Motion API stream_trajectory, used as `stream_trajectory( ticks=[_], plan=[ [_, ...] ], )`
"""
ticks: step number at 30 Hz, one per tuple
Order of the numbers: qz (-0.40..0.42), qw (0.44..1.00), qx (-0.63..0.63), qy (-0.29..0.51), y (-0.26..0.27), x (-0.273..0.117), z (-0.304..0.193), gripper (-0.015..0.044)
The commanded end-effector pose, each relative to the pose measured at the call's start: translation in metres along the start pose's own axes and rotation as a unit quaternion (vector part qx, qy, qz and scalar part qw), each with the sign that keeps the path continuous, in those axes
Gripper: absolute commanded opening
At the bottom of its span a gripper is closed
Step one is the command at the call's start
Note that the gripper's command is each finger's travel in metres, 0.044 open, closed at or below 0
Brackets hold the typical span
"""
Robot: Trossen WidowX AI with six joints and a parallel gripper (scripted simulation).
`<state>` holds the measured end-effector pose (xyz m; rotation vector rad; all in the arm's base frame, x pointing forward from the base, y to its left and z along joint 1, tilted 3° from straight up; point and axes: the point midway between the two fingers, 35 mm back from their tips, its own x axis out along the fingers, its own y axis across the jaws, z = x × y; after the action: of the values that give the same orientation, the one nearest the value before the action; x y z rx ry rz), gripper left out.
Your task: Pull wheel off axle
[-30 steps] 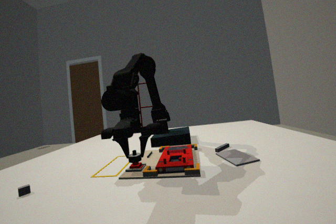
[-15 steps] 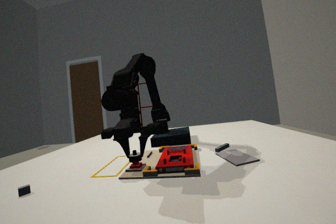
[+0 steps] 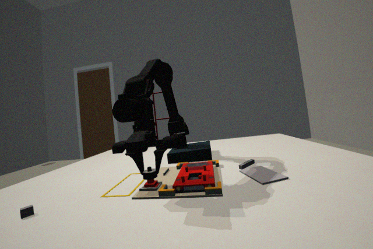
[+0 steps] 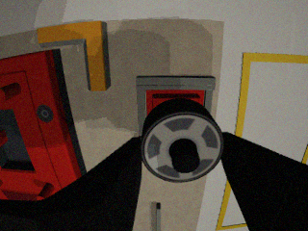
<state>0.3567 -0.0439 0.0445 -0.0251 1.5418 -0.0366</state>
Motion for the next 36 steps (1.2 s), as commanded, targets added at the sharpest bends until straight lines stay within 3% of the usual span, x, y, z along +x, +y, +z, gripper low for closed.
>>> stream_trajectory(
  ticks=[1,36],
  plan=[
    [-0.001,1.000,0.001,-0.004,0.000,-0.005,0.001,0.0000],
    [-0.002,1.000,0.001,-0.005,0.000,-0.017,0.001,0.0000]
  ],
)
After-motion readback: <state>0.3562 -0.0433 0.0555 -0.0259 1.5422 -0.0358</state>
